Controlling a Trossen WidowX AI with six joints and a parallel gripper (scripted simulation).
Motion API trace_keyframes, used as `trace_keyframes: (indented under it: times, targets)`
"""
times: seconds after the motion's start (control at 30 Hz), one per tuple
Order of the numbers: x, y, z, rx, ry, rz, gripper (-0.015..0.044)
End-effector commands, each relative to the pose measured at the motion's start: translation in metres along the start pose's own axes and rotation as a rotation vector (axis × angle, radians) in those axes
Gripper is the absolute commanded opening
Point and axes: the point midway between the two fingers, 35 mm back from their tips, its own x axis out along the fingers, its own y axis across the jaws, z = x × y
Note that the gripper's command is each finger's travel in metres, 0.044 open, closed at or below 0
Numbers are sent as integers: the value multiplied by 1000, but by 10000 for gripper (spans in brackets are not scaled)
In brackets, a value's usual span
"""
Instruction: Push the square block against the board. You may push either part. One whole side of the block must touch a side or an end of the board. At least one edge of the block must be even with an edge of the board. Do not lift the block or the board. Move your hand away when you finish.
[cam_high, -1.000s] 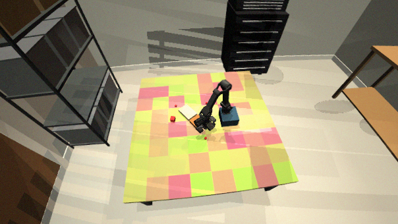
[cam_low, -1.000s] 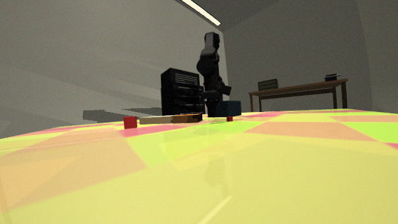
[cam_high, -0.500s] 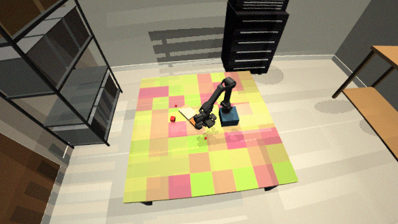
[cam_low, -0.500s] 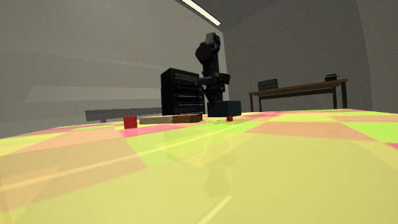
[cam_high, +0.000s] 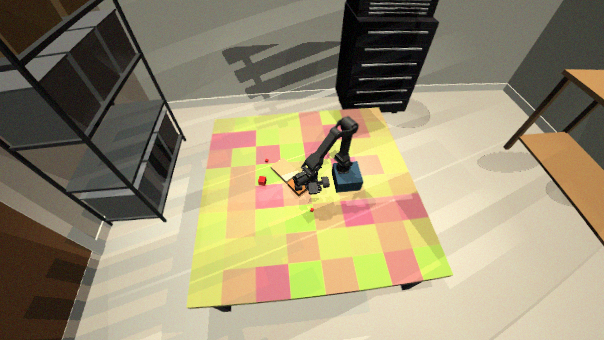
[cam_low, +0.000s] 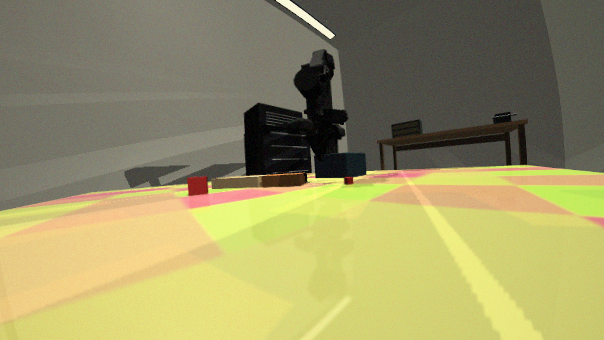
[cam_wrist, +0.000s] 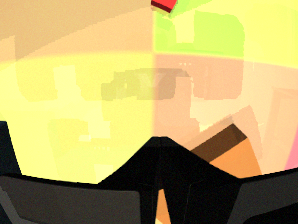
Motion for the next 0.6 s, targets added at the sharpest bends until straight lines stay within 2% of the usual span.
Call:
trace_keyframes:
  times: [0.0, 0.57]
  targets:
    - [0, -1, -1, 148, 2, 0, 0]
    - [0, -4, -6, 736, 2, -2, 0]
